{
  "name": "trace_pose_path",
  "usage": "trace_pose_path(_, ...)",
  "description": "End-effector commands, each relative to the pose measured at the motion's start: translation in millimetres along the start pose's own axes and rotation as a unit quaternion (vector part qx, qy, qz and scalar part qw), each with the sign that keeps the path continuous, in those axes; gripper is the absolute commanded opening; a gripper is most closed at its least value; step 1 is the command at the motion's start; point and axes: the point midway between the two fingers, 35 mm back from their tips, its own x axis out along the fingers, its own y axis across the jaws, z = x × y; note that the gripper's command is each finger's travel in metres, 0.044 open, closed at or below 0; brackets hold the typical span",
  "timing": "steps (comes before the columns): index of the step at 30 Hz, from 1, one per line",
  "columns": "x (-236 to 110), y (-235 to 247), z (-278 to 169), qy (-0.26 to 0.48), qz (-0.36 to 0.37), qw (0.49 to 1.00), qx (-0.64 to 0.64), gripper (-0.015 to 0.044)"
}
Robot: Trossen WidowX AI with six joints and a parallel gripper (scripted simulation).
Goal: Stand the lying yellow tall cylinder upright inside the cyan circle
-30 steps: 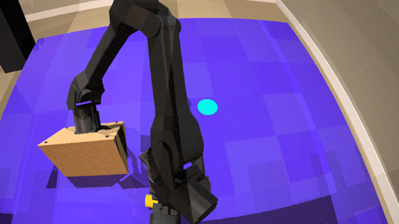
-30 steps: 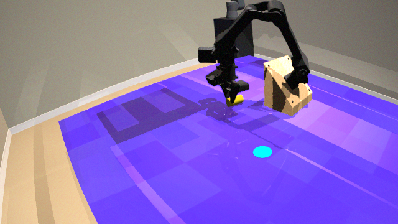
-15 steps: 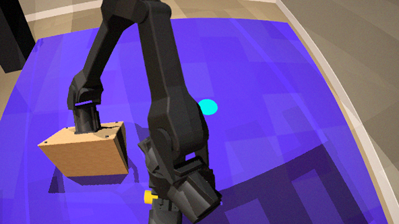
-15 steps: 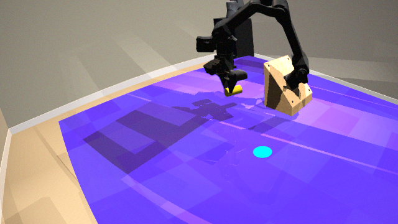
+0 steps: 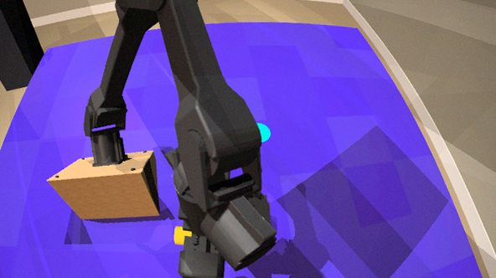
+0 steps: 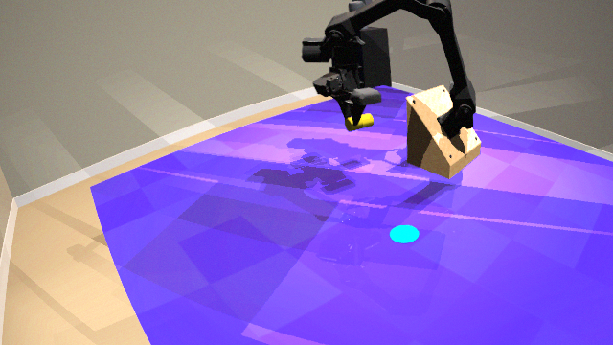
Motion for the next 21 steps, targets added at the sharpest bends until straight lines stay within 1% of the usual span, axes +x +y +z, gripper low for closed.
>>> trace_pose_path(1, -16, 0, -1, -0.002, -0.005, 1.000, -0.003, 0.0105)
trace_pose_path(6, -18, 1, 0, -0.002, -0.006, 1.000, -0.002, 0.0105)
trace_pose_path(21, -28, 30, 27, -0.005, -0.017, 1.000, 0.016, 0.0105)
